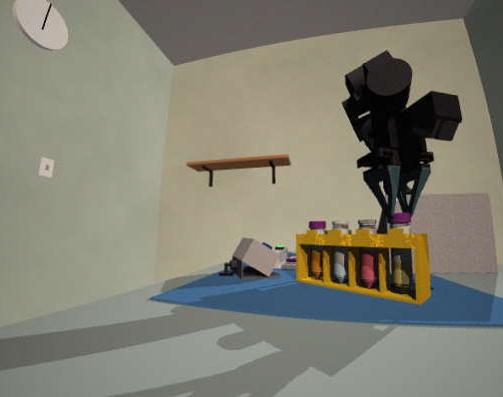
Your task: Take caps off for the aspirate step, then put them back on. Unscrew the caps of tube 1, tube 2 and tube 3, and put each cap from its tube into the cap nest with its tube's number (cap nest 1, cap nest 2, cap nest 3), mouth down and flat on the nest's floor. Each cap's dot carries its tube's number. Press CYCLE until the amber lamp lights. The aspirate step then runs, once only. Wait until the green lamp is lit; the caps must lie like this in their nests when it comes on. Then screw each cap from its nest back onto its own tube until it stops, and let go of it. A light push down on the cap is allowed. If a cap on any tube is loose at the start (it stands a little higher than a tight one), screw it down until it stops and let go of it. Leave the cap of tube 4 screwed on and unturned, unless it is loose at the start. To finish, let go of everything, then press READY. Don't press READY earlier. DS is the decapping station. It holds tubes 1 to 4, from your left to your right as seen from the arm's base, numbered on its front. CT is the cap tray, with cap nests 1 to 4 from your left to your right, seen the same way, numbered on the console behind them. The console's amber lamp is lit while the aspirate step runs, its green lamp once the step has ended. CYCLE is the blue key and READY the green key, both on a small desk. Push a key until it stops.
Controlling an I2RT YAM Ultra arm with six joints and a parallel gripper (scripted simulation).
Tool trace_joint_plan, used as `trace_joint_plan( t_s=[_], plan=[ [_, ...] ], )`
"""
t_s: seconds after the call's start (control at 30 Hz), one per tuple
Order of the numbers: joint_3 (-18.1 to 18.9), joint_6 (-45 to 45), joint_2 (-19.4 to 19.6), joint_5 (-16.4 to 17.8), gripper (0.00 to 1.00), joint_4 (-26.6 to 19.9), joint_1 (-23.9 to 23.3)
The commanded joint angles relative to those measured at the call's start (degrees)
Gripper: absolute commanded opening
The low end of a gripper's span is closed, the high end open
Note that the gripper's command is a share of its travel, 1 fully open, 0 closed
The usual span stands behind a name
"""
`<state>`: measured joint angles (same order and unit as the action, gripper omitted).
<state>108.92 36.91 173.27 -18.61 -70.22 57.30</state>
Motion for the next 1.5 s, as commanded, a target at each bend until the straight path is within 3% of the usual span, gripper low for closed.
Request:
trace_joint_plan(
  t_s=[0.0,0.6,0.63,1.37,1.47],
  plan=[
    [0.2,0.1,-0.5,0.0,0.0,0.6,0.2],
    [-0.2,0.1,-0.7,0.0,0.0,0.8,0.1],
    [-0.2,0.1,-0.7,0.0,0.49,0.8,0.1],
    [-0.2,0.1,-0.7,0.0,0.49,0.8,0.1],
    [-0.5,-6.7,-0.7,-0.1,0.49,1.1,0.1]
  ],
)
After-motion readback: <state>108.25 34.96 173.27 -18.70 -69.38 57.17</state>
